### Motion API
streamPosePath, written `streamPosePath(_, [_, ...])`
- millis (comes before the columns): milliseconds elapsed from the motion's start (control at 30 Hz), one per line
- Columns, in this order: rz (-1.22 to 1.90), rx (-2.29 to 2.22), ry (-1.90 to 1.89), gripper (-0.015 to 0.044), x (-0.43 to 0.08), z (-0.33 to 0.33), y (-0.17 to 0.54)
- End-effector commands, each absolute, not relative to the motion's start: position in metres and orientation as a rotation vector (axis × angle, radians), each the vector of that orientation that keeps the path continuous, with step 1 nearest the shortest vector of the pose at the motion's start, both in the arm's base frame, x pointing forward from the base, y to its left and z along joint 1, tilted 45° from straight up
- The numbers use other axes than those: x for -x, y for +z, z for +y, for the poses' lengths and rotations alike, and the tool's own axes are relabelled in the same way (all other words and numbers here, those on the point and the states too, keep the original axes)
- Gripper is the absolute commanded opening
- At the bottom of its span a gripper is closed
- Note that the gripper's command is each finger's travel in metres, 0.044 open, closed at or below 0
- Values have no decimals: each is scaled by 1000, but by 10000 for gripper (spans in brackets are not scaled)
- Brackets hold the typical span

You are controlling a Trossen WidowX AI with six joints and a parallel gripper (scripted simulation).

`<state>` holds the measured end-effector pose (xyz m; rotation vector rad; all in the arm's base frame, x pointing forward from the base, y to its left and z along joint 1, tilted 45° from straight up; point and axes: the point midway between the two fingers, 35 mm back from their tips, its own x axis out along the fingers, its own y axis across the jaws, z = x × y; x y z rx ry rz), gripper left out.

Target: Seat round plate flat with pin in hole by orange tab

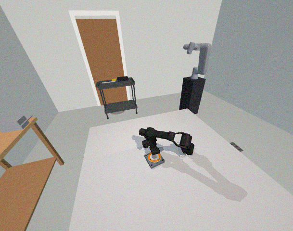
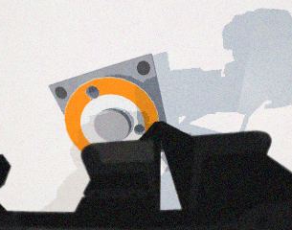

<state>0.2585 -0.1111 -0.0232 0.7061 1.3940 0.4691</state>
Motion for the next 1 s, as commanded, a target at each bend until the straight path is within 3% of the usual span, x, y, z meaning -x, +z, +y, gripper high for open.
streamPosePath(0, [1407, -711, 475, 0, -251, -107, -24])
streamPosePath(967, [1408, -712, 475, 0, -223, -93, -12])
